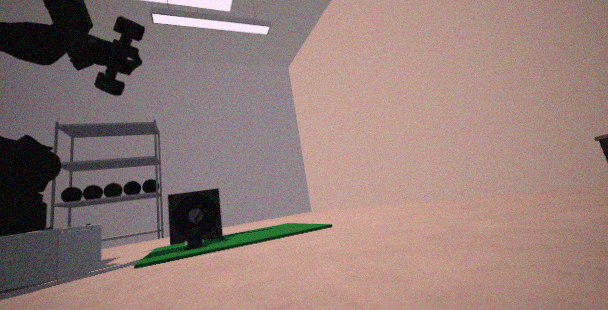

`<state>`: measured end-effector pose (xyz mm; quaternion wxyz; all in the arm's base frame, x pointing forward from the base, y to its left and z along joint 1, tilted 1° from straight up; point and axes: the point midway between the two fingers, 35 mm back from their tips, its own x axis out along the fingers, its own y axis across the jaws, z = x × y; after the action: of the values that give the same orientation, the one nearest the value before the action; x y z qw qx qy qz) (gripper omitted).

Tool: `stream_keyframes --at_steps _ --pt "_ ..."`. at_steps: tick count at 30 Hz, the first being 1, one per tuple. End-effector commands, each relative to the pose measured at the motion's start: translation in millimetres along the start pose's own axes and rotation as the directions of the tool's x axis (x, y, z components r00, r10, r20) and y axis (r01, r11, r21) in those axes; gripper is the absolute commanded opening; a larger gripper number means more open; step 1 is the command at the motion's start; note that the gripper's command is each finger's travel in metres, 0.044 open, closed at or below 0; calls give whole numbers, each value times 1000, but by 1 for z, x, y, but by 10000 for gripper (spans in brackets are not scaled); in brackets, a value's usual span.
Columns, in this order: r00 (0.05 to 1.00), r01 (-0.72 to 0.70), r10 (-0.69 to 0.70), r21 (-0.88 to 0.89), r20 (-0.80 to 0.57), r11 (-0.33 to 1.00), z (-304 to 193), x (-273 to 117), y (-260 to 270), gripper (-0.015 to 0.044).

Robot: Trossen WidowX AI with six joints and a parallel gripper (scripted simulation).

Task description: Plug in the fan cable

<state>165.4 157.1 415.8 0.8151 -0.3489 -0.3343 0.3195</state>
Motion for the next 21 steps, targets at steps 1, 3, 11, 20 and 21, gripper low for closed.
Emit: stream_keyframes --at_steps 1,3,11,20,21 --pt "1000 0 0 0 0 1000 0 0 0 26" --pt "1000 0 0 0 0 1000 0 0 0 79" --pt "928 -96 103 38 -358 995 -92 16 17 289" --pt "522 -249 315 211 -792 945 -233 -25 52 440" --pt "460 -263 340 240 -820 935 -246 -34 56 440"
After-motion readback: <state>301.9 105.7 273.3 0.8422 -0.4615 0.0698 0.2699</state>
